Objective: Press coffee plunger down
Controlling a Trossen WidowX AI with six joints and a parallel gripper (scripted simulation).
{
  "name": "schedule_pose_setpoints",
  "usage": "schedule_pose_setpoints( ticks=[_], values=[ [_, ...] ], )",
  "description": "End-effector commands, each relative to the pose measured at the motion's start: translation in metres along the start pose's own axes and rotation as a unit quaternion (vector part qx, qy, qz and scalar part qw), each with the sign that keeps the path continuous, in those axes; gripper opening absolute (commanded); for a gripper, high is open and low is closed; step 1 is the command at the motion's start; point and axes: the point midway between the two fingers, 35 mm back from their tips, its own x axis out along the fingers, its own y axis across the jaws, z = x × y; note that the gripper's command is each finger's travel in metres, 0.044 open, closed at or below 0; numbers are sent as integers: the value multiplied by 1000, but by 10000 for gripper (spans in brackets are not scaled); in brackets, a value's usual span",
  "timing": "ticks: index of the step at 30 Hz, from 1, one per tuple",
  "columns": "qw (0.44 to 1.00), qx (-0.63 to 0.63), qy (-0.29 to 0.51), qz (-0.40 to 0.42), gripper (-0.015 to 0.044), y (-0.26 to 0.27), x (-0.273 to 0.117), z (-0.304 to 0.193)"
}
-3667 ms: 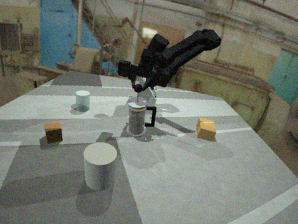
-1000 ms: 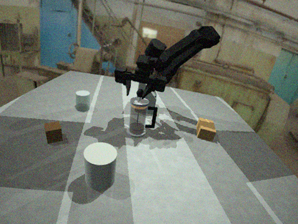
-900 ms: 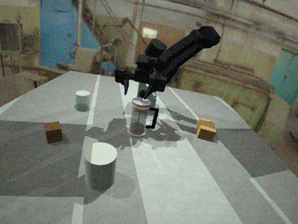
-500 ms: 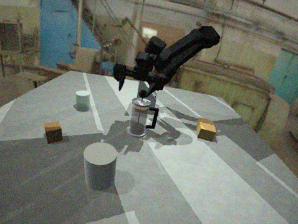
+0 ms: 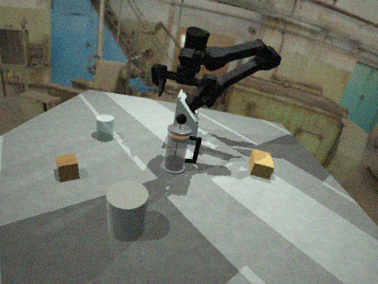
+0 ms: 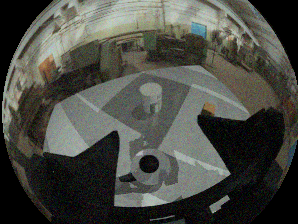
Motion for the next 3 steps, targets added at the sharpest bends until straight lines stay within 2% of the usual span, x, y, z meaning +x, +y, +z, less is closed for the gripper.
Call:
schedule_pose_setpoints(
  ticks=[1, 3],
  values=[
    [1000, -6, -5, 16, 440, 19, -27, 9],
    [1000, -6, -5, 16, 440, 19, -27, 9]
  ],
)
